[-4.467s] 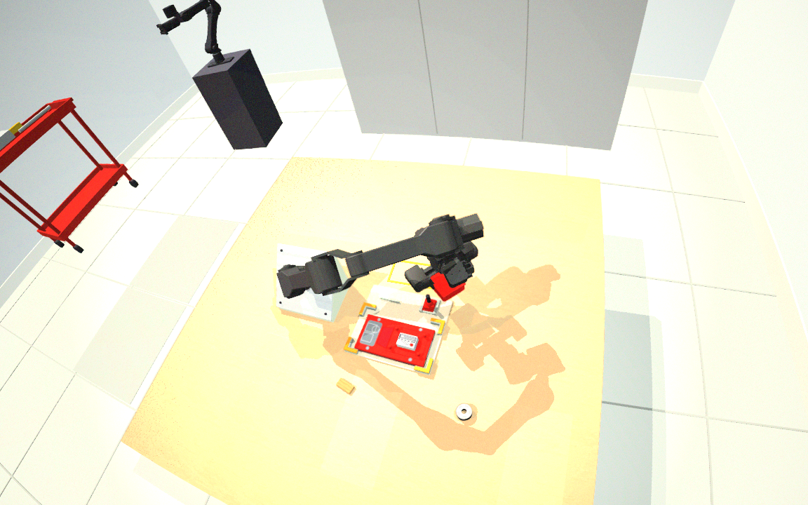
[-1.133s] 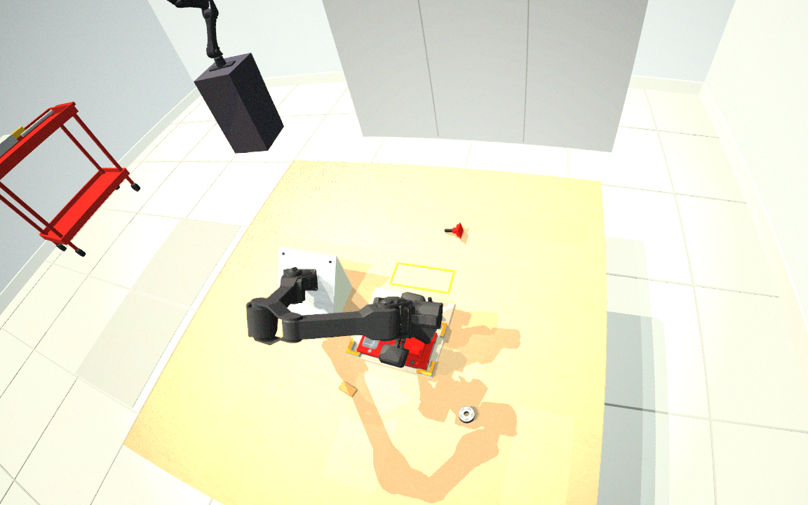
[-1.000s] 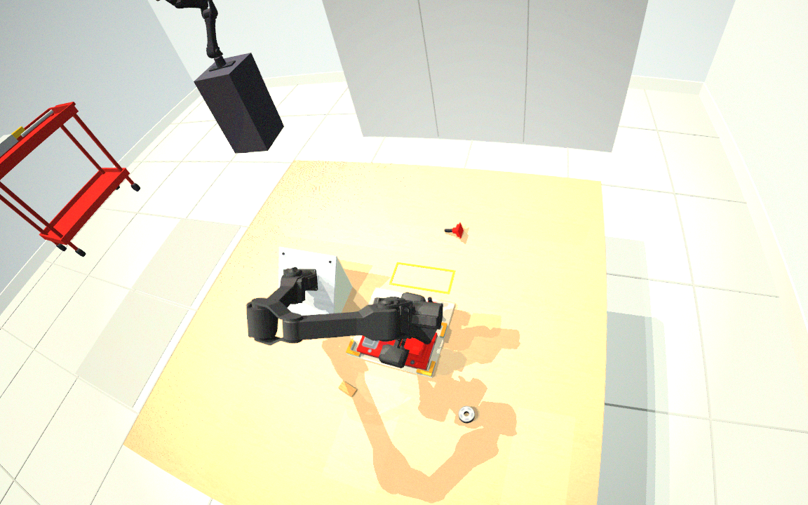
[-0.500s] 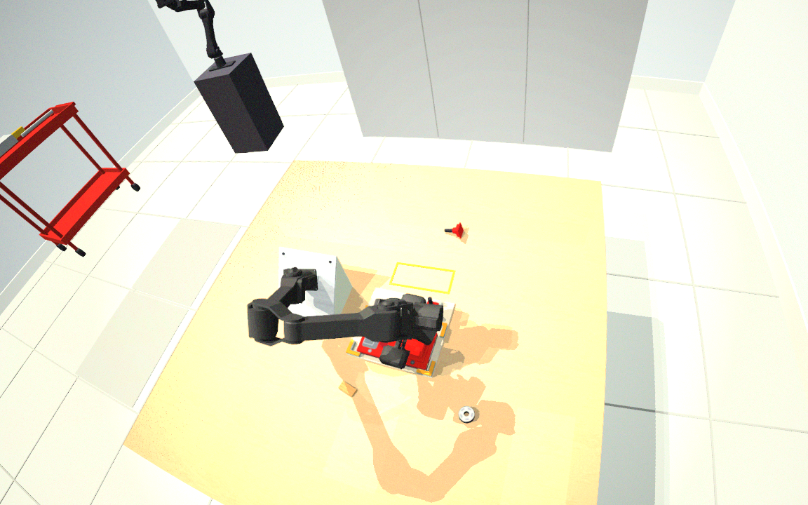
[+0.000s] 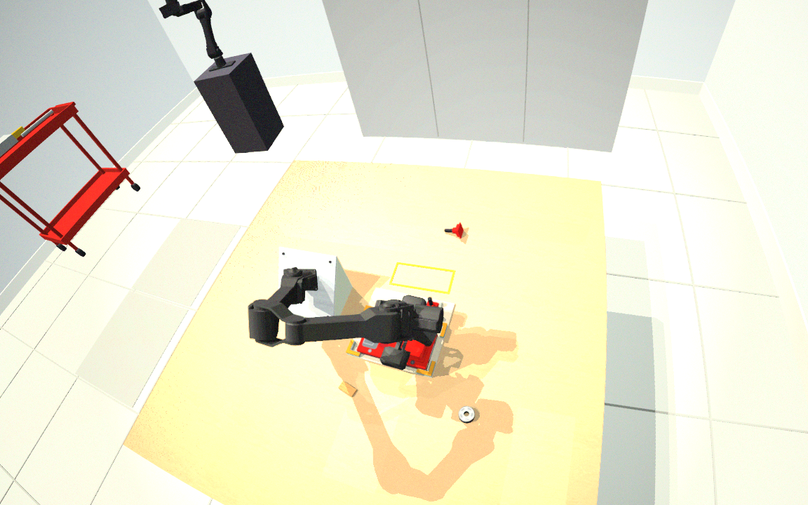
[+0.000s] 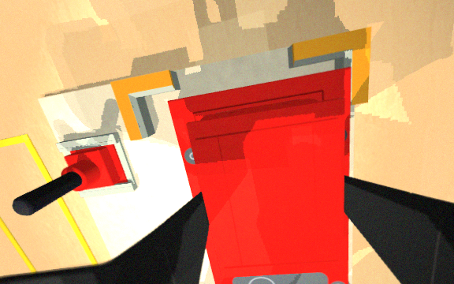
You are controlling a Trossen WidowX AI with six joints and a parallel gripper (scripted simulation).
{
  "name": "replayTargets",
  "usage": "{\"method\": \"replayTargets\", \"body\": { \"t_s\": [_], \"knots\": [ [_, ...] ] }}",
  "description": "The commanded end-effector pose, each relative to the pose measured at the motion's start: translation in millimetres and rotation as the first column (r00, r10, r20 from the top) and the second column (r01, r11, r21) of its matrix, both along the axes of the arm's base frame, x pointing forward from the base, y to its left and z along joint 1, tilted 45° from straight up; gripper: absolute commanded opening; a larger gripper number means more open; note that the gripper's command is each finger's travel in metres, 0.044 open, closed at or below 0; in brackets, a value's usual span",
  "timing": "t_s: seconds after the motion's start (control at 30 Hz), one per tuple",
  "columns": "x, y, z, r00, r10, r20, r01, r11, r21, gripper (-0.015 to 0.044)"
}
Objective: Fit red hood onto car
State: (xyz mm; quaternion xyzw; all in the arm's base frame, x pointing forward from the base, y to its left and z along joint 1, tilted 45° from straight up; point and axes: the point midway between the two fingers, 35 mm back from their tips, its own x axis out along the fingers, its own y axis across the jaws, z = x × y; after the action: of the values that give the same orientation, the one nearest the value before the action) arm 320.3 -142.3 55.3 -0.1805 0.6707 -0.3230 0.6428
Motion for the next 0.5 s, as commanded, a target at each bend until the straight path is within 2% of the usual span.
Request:
{"method": "replayTargets", "body": {
  "t_s": [0.0, 0.2, 0.47],
  "knots": [
    [-0.6, -1.6, -2.0, 1.000, 0.003, -0.004, -0.003, 1.000, -0.001, 0.0000],
    [-0.1, -0.4, -0.4, 1.000, 0.000, 0.000, 0.000, 1.000, 0.000, 0.0000],
    [-0.3, -0.9, -1.0, 1.000, 0.000, 0.000, 0.000, 1.000, 0.000, 0.0210]
  ]
}}
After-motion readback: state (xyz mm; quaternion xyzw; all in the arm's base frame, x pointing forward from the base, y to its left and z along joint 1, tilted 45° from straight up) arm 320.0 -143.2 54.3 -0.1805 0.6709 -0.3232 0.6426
